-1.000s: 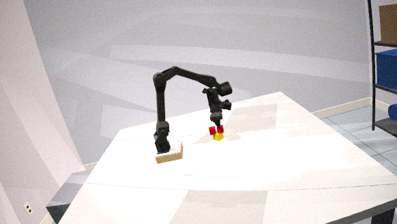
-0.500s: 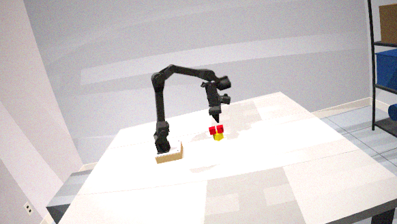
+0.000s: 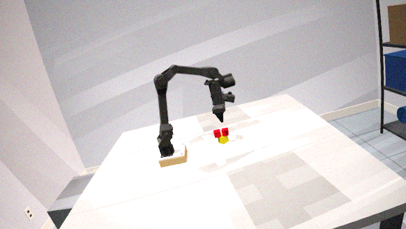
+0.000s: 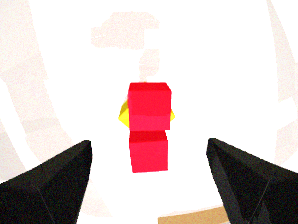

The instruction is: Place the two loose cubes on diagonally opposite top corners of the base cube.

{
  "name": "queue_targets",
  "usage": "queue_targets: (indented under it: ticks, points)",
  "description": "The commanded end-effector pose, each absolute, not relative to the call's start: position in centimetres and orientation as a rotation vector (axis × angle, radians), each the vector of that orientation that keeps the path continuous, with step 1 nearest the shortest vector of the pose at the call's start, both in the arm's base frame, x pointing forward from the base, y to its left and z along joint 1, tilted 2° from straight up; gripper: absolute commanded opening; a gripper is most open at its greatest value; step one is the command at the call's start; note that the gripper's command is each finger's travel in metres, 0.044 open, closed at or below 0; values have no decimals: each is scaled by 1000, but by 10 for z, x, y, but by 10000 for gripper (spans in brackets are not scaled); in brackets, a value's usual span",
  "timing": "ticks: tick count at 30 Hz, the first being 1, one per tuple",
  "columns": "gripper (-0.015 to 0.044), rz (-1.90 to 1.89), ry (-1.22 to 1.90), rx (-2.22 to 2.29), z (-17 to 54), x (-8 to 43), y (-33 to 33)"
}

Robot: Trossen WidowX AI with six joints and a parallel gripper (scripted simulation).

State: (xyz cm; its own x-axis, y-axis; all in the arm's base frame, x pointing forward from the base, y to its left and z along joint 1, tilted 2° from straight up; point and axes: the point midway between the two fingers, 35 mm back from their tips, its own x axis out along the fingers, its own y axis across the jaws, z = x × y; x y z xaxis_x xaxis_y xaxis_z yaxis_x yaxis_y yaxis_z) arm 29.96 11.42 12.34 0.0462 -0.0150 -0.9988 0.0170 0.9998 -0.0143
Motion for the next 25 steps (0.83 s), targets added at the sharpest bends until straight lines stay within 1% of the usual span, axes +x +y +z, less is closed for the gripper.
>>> queue_targets:
  ticks: [1, 2, 7, 9, 25]
  points:
    - [389, -22, 1526, 1, 123, 291, 133]
    - [400, -21, 1527, 2, 123, 283, 147]
    - [400, -16, 1532, 7, 122, 238, 209]
    - [400, -15, 1533, 8, 122, 224, 223]
    - [400, -15, 1533, 8, 122, 222, 224]
